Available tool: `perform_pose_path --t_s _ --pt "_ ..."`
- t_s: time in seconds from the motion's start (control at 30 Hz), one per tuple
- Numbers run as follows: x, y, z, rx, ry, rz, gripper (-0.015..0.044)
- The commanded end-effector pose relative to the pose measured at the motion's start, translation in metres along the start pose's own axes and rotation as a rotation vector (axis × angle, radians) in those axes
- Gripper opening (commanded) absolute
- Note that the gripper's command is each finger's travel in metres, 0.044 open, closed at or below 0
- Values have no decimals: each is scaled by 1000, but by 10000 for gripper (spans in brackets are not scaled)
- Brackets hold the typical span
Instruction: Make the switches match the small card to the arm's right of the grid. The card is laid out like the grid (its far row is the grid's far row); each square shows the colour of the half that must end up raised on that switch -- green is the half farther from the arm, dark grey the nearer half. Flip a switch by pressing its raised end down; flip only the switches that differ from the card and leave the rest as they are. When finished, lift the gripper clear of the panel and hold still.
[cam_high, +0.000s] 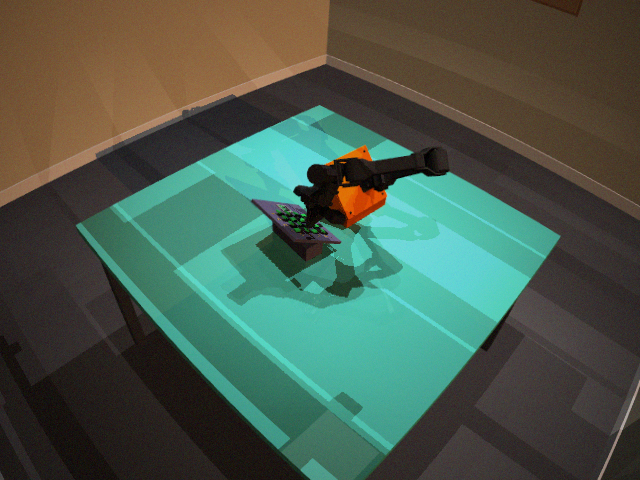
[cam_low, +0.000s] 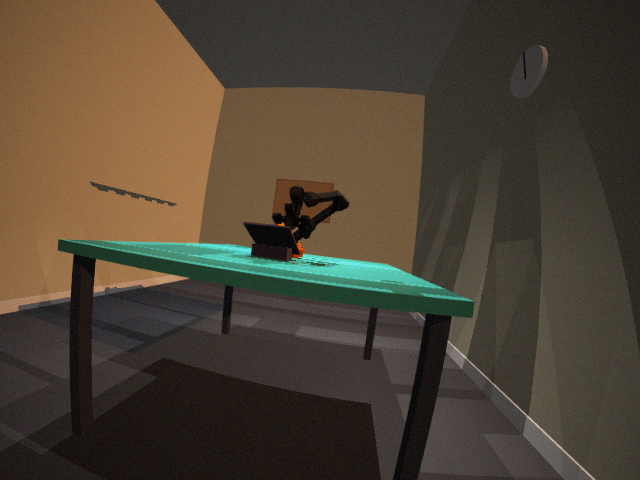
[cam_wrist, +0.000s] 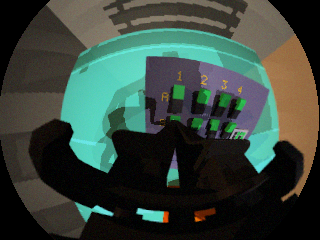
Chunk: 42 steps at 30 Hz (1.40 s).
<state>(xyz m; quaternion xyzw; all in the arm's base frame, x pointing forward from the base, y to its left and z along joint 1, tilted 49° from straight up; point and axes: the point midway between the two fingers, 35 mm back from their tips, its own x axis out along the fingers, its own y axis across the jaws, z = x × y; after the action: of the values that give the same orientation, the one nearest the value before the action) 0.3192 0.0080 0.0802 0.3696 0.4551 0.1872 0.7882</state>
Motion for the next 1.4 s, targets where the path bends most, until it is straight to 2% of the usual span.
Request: perform_pose_path --t_s 0.0,1.37 --pt "0 -1 0 5 -2 -5 0" --pt "6 -1 0 5 -2 -5 0"
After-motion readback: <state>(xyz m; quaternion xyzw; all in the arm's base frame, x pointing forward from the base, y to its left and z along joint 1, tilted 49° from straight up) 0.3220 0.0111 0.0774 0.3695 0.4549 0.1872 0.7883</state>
